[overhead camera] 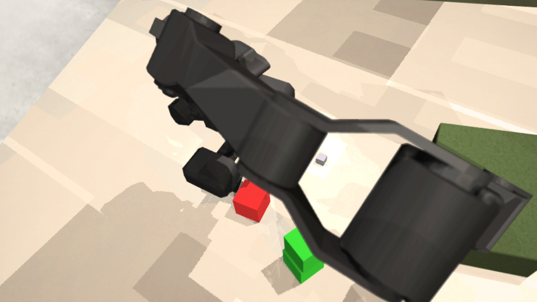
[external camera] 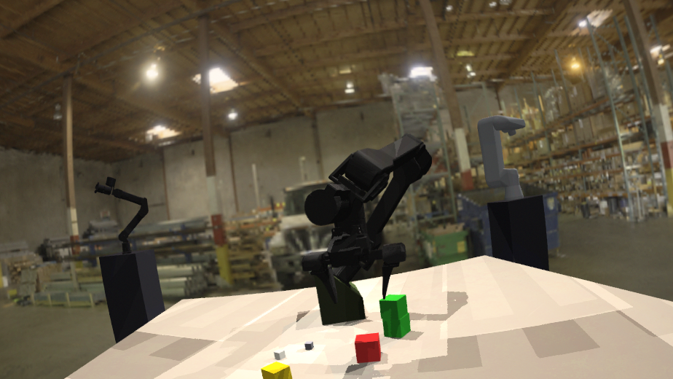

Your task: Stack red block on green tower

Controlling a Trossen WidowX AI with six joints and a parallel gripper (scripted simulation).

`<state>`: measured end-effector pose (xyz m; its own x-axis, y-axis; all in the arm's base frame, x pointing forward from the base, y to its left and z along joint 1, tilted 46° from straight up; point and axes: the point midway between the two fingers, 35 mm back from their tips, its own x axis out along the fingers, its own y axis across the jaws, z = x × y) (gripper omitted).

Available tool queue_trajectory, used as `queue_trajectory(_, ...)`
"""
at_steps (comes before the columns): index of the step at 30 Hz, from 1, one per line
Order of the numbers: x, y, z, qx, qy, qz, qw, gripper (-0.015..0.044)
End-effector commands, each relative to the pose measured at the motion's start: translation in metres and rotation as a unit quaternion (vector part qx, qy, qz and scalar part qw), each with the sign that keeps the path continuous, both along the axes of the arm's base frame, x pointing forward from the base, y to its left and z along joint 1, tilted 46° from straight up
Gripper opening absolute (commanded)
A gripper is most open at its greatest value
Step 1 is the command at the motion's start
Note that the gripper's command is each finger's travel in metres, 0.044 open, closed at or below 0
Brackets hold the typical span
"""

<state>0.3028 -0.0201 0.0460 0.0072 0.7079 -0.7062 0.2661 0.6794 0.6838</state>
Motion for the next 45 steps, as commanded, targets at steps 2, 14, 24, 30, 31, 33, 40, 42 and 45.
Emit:
queue_trajectory(2, 0.004, 0.001, 0.0, 0.005, -0.029, 0.023, 0.999, 0.044)
queue_trajectory(14, 0.006, 0.034, -0.032, 0.005, -0.029, 0.022, 0.999, 0.044)
queue_trajectory(24, 0.007, 0.047, -0.042, 0.006, -0.029, 0.023, 0.999, 0.044)
queue_trajectory(30, 0.008, 0.054, -0.049, 0.005, -0.029, 0.022, 0.999, 0.044)
queue_trajectory(31, 0.008, 0.055, -0.05, 0.005, -0.029, 0.022, 0.999, 0.044)
queue_trajectory(33, 0.008, 0.057, -0.052, 0.005, -0.029, 0.022, 0.999, 0.044)
queue_trajectory(40, 0.009, 0.065, -0.06, 0.005, -0.029, 0.022, 0.999, 0.044)
queue_trajectory(42, 0.009, 0.068, -0.062, 0.005, -0.029, 0.022, 0.999, 0.044)
queue_trajectory(45, 0.008, 0.071, -0.066, 0.006, -0.029, 0.022, 0.999, 0.044)
